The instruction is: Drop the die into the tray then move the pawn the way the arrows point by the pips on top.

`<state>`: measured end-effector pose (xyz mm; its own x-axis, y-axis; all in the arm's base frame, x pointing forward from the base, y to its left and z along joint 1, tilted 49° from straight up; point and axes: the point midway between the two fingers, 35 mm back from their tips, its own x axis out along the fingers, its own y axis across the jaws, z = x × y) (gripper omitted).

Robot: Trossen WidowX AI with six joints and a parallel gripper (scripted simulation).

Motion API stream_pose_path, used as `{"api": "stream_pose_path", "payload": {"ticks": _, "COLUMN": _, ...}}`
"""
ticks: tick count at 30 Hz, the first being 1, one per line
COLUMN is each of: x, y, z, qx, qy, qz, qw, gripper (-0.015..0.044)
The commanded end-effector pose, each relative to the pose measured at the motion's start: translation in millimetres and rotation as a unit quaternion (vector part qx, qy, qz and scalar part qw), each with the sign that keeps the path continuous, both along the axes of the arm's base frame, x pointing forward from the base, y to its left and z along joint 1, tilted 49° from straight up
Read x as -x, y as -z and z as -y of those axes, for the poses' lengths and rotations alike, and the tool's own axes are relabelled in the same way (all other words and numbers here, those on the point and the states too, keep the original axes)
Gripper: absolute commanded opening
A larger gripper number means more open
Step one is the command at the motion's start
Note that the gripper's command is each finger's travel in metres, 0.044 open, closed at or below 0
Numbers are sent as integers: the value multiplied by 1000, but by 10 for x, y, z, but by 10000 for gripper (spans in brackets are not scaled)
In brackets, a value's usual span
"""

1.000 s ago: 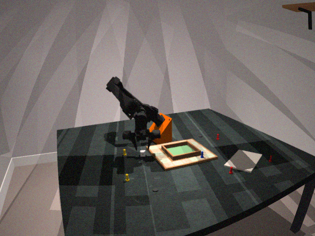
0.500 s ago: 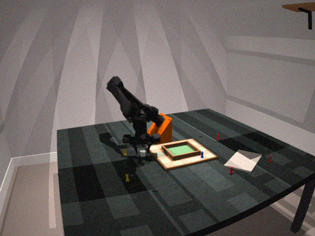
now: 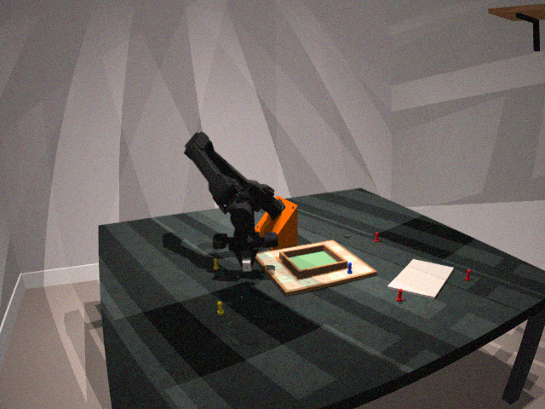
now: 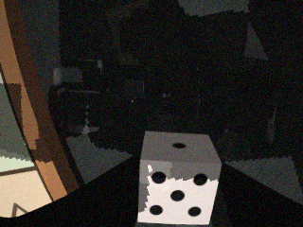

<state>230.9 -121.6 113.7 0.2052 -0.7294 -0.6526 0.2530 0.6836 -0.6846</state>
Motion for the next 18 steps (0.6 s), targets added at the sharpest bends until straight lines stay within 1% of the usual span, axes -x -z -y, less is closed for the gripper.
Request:
{"api": "stream_pose_path", "payload": {"ticks": 1, "x": 9, "y": -8, "z": -50, "qx": -6, "qy": 0, "qz": -3, "qw": 1000, "gripper": 0}}
{"api": "stream_pose_path", "payload": {"ticks": 18, "x": 151, "y": -419, "z": -622, "qx": -19, "qy": 3, "qz": -9, "qw": 1000, "gripper": 0}}
